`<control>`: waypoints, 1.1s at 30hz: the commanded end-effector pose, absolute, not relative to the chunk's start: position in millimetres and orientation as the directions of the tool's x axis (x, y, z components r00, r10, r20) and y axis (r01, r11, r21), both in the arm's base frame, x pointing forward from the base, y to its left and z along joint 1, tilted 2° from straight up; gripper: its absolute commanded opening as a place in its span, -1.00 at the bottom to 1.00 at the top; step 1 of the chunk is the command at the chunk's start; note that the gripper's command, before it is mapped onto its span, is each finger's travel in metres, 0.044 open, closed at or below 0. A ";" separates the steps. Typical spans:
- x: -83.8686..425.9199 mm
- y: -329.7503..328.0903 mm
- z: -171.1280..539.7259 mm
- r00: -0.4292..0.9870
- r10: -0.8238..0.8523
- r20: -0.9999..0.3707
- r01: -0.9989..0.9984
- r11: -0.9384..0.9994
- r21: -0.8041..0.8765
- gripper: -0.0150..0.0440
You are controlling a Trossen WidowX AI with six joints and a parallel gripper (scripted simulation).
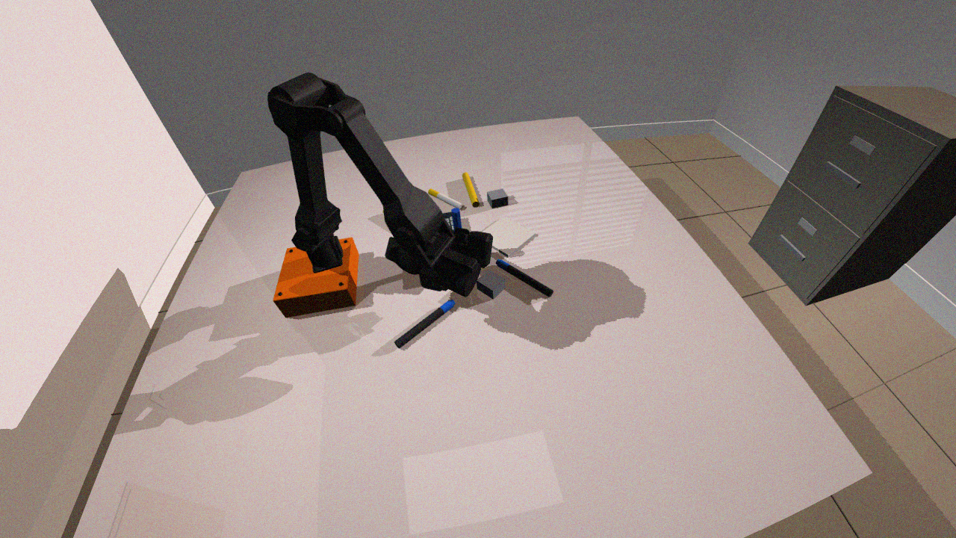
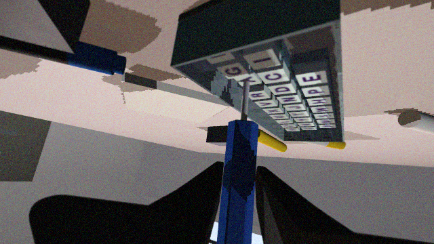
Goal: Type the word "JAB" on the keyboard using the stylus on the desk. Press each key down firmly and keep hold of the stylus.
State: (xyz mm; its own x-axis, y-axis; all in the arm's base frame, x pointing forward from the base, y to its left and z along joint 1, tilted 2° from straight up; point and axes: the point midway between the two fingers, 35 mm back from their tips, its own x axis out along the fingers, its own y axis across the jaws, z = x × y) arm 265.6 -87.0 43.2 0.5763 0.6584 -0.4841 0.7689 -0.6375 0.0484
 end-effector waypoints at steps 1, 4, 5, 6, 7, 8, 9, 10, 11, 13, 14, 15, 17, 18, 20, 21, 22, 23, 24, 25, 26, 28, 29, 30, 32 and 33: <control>265.8 -86.5 43.0 0.577 0.660 -0.482 0.767 -0.640 0.043 -0.22; 265.8 -86.5 43.0 0.577 0.660 -0.482 0.767 -0.640 0.043 -0.22; 265.8 -86.5 43.0 0.577 0.660 -0.482 0.767 -0.640 0.043 -0.22; 265.8 -86.5 43.0 0.577 0.660 -0.482 0.767 -0.640 0.043 -0.22; 265.8 -86.5 43.0 0.577 0.660 -0.482 0.767 -0.640 0.043 -0.22; 265.8 -86.6 43.8 0.577 0.660 -0.482 0.767 -0.640 0.043 -0.22; 265.8 -86.7 45.4 0.577 0.660 -0.482 0.767 -0.640 0.043 -0.22; 265.8 -86.7 48.1 0.577 0.660 -0.482 0.767 -0.640 0.043 -0.22; 265.8 -86.8 51.2 0.577 0.660 -0.482 0.767 -0.640 0.043 -0.22; 265.6 -86.9 59.6 0.577 0.660 -0.482 0.767 -0.640 0.043 -0.22; 265.3 -86.8 65.1 0.577 0.660 -0.482 0.767 -0.640 0.043 -0.22; 265.0 -86.6 71.0 0.577 0.660 -0.482 0.767 -0.640 0.043 -0.22; 264.4 -86.2 78.9 0.577 0.660 -0.482 0.767 -0.640 0.043 -0.22; 264.3 -86.1 79.9 0.577 0.660 -0.482 0.767 -0.640 0.043 -0.22; 264.3 -86.1 79.9 0.577 0.660 -0.482 0.767 -0.640 0.043 -0.22; 264.3 -86.1 79.9 0.577 0.660 -0.482 0.767 -0.640 0.043 -0.22; 264.6 -86.3 77.3 0.577 0.658 -0.484 0.768 -0.639 0.047 -0.21; 264.6 -86.3 77.3 0.577 0.658 -0.484 0.768 -0.639 0.047 -0.23; 264.6 -86.3 77.3 0.577 0.658 -0.484 0.768 -0.639 0.047 -0.25; 264.6 -86.3 77.3 0.577 0.658 -0.484 0.768 -0.639 0.047 -0.27; 264.6 -86.3 77.3 0.577 0.658 -0.484 0.768 -0.639 0.047 -0.30; 264.6 -85.6 77.3 0.577 0.658 -0.484 0.768 -0.639 0.047 -0.41; 264.7 -84.3 77.4 0.576 0.658 -0.485 0.768 -0.638 0.047 -0.49; 264.8 -82.2 77.4 0.575 0.657 -0.487 0.769 -0.638 0.047 -0.49; 265.1 -76.3 77.7 0.573 0.656 -0.491 0.769 -0.637 0.046 -0.49; 265.2 -72.4 77.9 0.572 0.656 -0.493 0.770 -0.637 0.045 -0.49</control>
